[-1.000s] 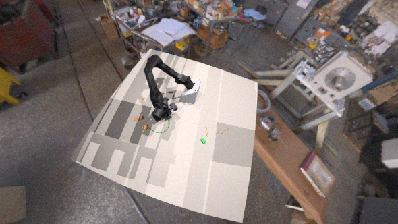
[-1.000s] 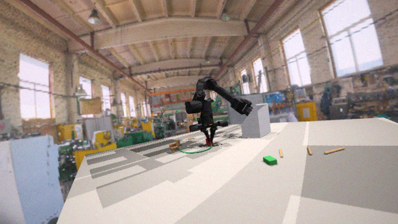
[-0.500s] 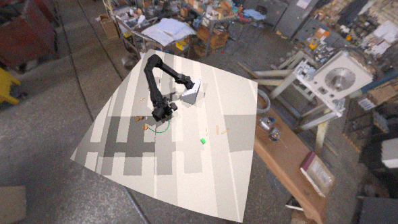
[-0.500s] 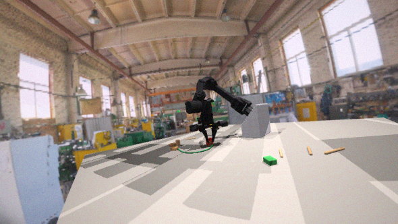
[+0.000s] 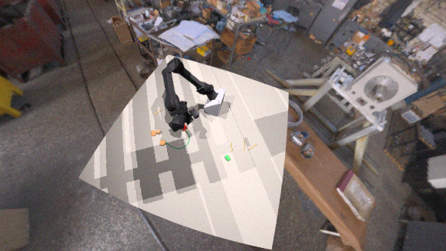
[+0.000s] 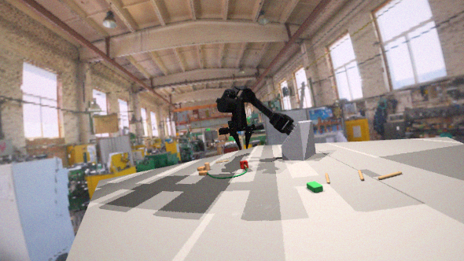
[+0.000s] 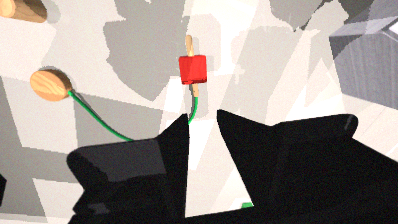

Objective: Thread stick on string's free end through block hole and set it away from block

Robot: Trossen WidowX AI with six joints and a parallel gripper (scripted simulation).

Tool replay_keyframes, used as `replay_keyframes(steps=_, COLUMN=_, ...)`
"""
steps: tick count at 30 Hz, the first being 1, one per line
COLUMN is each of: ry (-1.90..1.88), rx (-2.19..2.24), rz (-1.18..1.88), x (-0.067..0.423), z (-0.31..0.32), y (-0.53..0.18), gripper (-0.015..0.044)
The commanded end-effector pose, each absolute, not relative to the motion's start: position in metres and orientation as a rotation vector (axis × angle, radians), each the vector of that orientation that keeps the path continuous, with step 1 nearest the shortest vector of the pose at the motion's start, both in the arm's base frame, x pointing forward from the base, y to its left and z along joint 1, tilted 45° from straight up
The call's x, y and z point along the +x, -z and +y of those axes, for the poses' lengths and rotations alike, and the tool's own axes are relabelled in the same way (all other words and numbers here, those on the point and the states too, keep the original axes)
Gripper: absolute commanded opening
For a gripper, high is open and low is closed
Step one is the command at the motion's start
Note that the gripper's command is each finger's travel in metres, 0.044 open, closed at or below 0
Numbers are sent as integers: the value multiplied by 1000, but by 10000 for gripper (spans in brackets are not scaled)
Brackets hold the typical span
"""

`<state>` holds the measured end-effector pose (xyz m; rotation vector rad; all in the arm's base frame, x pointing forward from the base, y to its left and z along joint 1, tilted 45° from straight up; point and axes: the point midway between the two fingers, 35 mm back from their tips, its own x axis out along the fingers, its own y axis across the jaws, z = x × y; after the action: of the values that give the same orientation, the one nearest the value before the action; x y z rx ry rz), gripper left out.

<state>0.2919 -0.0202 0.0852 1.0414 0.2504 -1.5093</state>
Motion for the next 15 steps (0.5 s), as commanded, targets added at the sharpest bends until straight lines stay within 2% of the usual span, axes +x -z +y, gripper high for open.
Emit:
replay_keyframes(steps=1, ry=1504, rx=1029, rz=262, x=292, z=-20, y=-85, gripper=124)
replay_keyframes(steps=15, ry=1010, rx=16, rz=1030, x=283, z=-36, y=-100, gripper=124)
